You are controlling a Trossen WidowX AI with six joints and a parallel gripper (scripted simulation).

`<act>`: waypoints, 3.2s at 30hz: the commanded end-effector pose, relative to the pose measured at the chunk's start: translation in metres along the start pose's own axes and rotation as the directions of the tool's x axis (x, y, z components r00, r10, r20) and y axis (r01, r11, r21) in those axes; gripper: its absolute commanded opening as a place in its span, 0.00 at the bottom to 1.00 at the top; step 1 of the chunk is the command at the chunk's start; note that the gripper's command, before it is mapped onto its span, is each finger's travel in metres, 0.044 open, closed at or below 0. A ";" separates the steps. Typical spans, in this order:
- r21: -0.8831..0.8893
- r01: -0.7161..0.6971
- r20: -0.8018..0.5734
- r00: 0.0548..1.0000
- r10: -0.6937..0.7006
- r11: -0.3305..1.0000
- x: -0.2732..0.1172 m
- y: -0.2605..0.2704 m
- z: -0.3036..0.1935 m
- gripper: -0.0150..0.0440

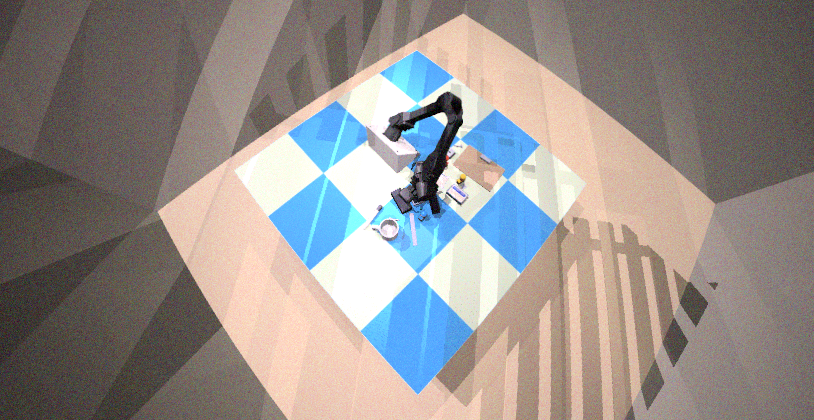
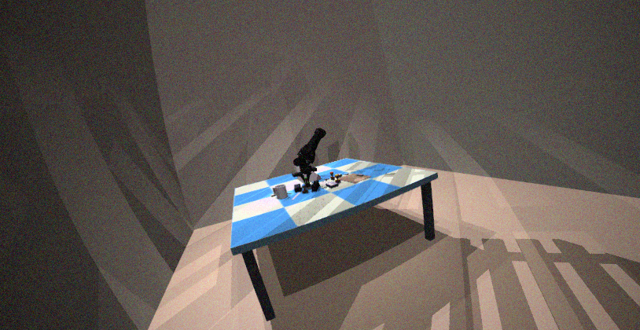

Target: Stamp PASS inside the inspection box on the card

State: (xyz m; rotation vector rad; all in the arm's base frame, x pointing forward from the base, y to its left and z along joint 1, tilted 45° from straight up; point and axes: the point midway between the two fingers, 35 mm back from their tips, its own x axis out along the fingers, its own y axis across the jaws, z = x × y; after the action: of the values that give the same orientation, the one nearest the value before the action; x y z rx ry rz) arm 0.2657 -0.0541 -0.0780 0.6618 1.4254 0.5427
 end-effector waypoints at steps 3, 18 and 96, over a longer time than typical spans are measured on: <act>-0.006 0.004 0.002 1.000 -0.004 1.000 -0.006 -0.001 0.001 0.25; -0.005 0.005 0.002 1.000 -0.005 1.000 -0.030 -0.002 0.001 0.25; 1.000 -0.004 0.004 1.000 0.001 0.010 -0.049 0.151 0.005 0.25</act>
State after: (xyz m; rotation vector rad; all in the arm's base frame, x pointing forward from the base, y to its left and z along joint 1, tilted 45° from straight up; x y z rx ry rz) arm 0.2751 0.0160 0.0611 1.8143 1.6662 -0.7042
